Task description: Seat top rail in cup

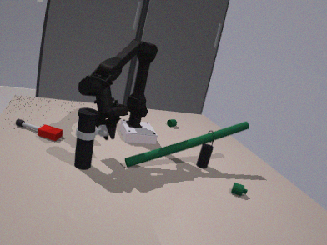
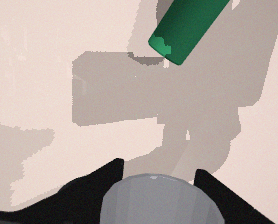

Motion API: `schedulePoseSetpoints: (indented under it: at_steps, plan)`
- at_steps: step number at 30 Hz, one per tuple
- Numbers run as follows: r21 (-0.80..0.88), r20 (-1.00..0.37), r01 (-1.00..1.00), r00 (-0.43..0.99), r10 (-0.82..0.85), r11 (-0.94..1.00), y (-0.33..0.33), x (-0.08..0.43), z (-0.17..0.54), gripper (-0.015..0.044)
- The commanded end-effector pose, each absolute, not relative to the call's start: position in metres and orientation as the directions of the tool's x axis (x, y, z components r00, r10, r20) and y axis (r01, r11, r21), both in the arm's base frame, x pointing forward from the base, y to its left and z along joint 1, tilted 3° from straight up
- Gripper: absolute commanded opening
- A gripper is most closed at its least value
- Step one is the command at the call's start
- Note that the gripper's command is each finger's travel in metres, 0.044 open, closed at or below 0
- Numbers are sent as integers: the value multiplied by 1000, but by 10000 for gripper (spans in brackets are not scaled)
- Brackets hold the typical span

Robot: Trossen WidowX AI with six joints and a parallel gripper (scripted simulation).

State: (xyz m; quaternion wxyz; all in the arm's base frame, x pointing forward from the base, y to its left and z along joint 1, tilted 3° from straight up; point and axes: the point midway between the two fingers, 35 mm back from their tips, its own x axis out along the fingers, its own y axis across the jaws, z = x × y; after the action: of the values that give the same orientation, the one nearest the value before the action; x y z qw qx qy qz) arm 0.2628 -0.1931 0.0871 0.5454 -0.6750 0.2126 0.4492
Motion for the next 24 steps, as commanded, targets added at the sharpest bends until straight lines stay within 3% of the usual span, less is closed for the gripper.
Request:
schedulePoseSetpoints:
  at_steps: [1,24]
  plan:
    - [-547,-837,-784,516,184,-293,-192,266,88,0]
    - [-548,-836,-826,541,90,-128,-188,283,90,0]
